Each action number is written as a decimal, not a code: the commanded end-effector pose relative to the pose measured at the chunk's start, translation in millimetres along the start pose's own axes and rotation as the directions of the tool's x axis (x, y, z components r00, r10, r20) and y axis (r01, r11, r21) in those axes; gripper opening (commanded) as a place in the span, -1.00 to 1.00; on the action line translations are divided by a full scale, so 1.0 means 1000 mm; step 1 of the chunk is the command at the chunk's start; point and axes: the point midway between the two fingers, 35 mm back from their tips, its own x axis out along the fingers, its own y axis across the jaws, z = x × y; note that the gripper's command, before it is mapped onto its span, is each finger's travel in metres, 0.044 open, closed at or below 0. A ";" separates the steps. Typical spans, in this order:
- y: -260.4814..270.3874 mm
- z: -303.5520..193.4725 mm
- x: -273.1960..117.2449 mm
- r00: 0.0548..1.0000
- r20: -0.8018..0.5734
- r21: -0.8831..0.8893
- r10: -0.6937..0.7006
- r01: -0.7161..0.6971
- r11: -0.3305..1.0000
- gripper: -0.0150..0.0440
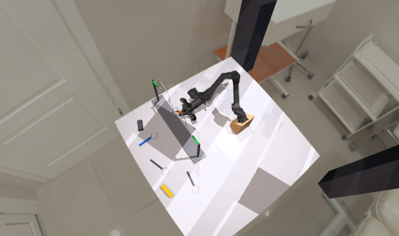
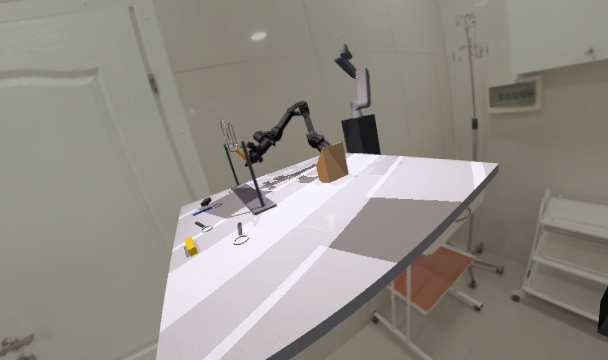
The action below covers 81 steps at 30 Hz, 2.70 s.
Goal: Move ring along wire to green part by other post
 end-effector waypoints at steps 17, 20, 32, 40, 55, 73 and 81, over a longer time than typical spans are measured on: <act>0.036 0.001 -0.005 0.998 -0.009 0.111 0.064 -0.062 0.992 -1.00; 0.044 0.001 -0.006 0.996 -0.011 0.146 0.084 -0.082 0.986 -1.00; 0.077 0.009 -0.015 0.982 -0.008 0.325 0.190 -0.177 0.929 -1.00; 0.102 0.021 -0.024 0.960 0.011 0.473 0.279 -0.251 0.845 -1.00; 0.140 0.054 -0.048 0.896 0.089 0.720 0.435 -0.360 0.593 -1.00; 0.161 0.099 -0.076 0.812 0.213 0.875 0.544 -0.406 0.263 -1.00; 0.163 0.116 -0.087 0.779 0.266 0.904 0.568 -0.406 0.133 -1.00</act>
